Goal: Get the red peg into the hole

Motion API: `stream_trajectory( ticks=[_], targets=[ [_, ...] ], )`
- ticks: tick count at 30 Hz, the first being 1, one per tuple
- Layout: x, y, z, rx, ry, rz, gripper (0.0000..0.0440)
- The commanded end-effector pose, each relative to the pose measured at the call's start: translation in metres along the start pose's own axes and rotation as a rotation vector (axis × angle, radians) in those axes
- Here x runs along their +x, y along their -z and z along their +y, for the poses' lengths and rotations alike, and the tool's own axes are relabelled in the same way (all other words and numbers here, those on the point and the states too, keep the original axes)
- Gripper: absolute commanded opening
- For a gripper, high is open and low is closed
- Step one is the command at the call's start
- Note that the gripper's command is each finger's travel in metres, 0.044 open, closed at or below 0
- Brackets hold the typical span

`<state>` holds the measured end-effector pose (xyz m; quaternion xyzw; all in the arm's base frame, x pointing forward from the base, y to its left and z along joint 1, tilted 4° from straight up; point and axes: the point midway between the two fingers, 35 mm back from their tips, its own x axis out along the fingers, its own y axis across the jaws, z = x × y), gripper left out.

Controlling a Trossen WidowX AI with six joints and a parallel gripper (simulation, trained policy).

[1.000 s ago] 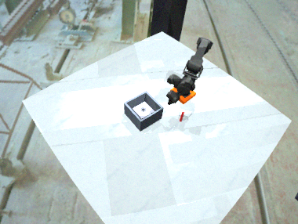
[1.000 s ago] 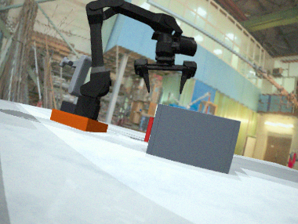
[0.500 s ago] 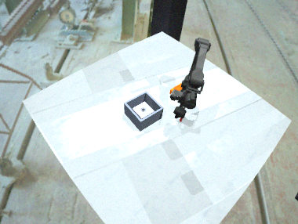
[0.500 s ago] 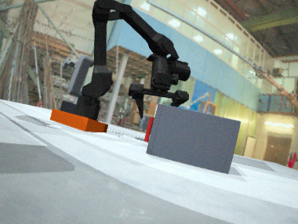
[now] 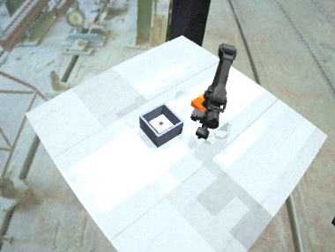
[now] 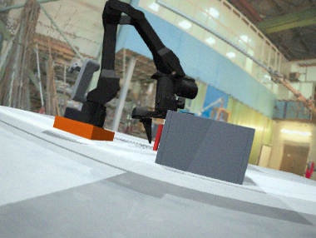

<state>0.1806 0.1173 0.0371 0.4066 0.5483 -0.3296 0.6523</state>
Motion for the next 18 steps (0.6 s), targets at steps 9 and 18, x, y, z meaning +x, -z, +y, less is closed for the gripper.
stream_trajectory(
  ticks=[9, 18],
  targets=[
    [0.005, 0.004, -0.006, -0.023, 0.043, 0.084, 0.0022],
    [-0.013, -0.013, 0.01, -0.067, -0.016, 0.026, 0.0]
  ],
)
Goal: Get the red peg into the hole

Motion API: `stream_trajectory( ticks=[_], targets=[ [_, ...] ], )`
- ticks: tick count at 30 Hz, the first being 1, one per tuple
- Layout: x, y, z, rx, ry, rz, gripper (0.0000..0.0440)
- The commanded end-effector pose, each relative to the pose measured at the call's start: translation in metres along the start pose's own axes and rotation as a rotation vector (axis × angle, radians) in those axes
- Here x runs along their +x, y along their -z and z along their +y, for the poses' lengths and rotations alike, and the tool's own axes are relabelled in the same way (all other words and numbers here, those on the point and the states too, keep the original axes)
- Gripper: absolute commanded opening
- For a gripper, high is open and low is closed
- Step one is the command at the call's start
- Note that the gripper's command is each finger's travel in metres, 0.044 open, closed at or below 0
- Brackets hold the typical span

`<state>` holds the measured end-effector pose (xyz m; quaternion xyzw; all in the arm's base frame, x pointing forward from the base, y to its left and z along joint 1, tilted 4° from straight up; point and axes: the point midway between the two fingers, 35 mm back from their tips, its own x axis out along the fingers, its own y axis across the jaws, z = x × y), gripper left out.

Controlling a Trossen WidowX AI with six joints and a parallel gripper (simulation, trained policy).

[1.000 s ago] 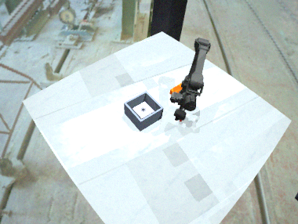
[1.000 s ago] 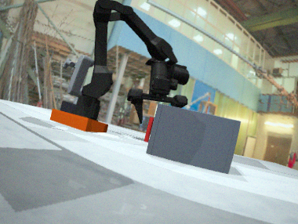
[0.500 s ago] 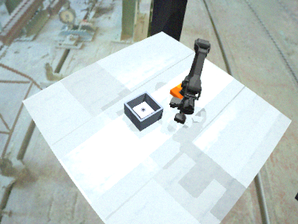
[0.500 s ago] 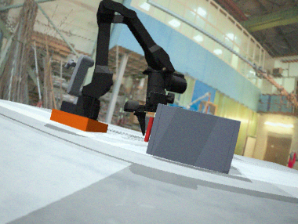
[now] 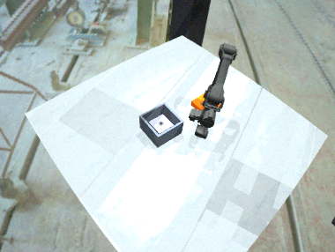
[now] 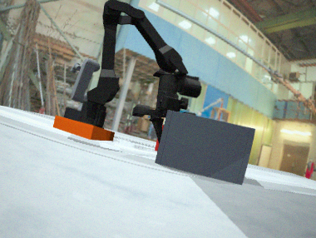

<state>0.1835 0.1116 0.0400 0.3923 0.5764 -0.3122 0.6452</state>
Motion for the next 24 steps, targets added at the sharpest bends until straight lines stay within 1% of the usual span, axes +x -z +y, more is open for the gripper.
stream_trajectory(
  ticks=[1, 9, 18, 24],
  targets=[
    [-0.014, -0.009, 0.01, -0.024, -0.039, -0.035, 0.0],
    [-0.044, -0.034, 0.023, -0.062, -0.064, -0.117, 0.0],
    [-0.076, -0.069, 0.038, -0.061, -0.076, -0.193, 0.0],
    [-0.087, -0.098, 0.042, -0.037, -0.069, -0.23, 0.0]
  ],
)
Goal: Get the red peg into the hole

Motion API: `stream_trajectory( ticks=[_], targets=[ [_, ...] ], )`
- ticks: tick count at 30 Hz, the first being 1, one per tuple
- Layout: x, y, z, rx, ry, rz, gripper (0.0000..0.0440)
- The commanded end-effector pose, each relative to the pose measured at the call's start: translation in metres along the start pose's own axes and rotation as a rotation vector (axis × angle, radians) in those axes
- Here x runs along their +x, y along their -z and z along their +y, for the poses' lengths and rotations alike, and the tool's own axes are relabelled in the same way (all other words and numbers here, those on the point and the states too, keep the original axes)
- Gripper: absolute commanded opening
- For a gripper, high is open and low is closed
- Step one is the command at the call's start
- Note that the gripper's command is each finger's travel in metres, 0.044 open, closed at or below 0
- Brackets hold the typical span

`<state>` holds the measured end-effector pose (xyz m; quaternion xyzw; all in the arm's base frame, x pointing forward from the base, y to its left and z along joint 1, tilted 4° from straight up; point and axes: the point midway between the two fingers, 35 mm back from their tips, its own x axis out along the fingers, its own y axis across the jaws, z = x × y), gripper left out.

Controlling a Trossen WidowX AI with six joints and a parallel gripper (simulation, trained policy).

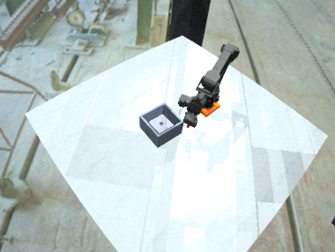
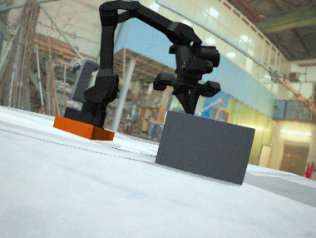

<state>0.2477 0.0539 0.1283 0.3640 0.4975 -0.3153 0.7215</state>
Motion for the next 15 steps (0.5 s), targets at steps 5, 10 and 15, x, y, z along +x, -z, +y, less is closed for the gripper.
stream_trajectory(
  ticks=[5, 10, 15],
  targets=[
    [-0.002, -0.039, 0.004, 0.031, 0.015, -0.044, 0.0],
    [0.001, -0.061, 0.004, 0.058, 0.024, -0.064, 0.0],
    [0.008, -0.082, 0.002, 0.088, 0.036, -0.077, 0.0]
  ],
)
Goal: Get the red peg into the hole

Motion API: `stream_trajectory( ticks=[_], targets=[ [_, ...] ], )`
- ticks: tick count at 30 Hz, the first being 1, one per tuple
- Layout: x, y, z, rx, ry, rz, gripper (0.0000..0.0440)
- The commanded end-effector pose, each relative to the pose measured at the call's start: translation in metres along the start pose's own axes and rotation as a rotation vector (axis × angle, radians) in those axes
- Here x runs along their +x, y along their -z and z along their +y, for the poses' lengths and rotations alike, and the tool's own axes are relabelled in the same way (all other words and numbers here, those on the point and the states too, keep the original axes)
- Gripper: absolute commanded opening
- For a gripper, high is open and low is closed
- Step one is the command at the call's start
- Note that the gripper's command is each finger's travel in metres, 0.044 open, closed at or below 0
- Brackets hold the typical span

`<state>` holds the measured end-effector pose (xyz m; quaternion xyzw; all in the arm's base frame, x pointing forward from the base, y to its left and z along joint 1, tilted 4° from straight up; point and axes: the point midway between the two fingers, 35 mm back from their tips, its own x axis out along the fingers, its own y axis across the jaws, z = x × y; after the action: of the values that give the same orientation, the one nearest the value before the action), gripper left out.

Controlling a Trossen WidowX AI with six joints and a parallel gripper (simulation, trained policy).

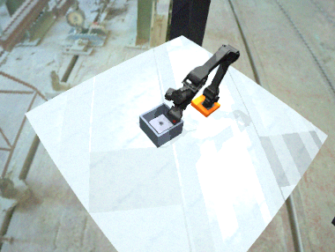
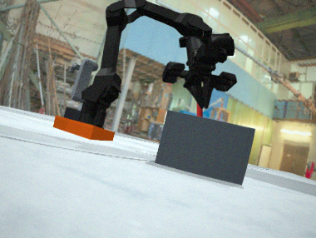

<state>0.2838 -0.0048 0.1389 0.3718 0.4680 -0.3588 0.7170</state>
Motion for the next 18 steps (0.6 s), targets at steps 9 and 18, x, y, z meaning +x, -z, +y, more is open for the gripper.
stream_trajectory(
  ticks=[9, 18],
  targets=[
    [0.023, -0.041, 0.001, 0.058, 0.02, -0.011, 0.0001],
    [0.048, -0.052, -0.003, 0.08, 0.048, 0.028, 0.0005]
  ],
)
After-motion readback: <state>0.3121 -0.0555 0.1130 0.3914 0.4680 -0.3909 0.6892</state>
